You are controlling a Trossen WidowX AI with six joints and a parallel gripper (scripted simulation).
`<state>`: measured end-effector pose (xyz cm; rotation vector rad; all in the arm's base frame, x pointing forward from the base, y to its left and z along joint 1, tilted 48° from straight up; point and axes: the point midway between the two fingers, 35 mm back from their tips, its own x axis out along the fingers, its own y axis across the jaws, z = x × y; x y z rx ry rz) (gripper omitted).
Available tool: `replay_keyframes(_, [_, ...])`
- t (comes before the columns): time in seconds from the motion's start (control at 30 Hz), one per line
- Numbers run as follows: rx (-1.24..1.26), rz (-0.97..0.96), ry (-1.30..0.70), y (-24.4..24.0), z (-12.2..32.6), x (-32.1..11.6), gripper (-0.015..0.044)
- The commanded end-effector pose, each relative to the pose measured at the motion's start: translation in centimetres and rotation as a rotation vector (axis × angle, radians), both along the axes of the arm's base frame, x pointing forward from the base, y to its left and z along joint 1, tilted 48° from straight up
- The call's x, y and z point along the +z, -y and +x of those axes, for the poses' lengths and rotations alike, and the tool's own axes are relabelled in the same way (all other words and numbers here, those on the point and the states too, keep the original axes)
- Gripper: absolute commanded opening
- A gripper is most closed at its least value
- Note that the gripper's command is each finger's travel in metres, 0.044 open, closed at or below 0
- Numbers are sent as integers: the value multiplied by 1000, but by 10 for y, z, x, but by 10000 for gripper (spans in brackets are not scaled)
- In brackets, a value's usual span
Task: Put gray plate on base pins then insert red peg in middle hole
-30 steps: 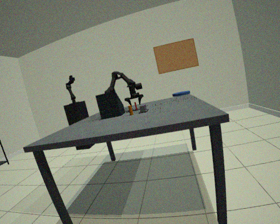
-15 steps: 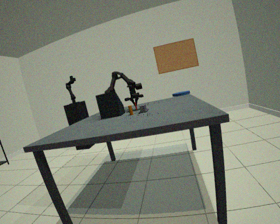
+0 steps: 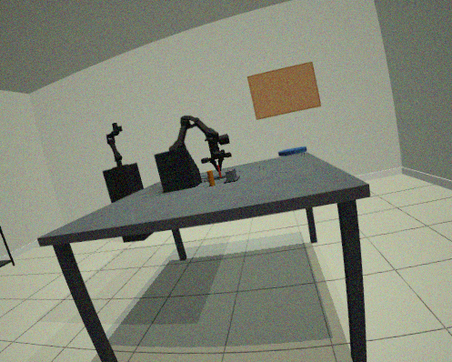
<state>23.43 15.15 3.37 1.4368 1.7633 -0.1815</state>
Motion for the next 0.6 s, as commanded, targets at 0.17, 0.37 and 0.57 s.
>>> replay_keyframes(0.17, [-4, -11, -1, 9, 3, 5, 0])
replay_keyframes(0.37, [-4, -19, 0, 24, 5, 15, 0])
replay_keyframes(0.57, [-4, -23, 0, 39, 8, 26, 0])
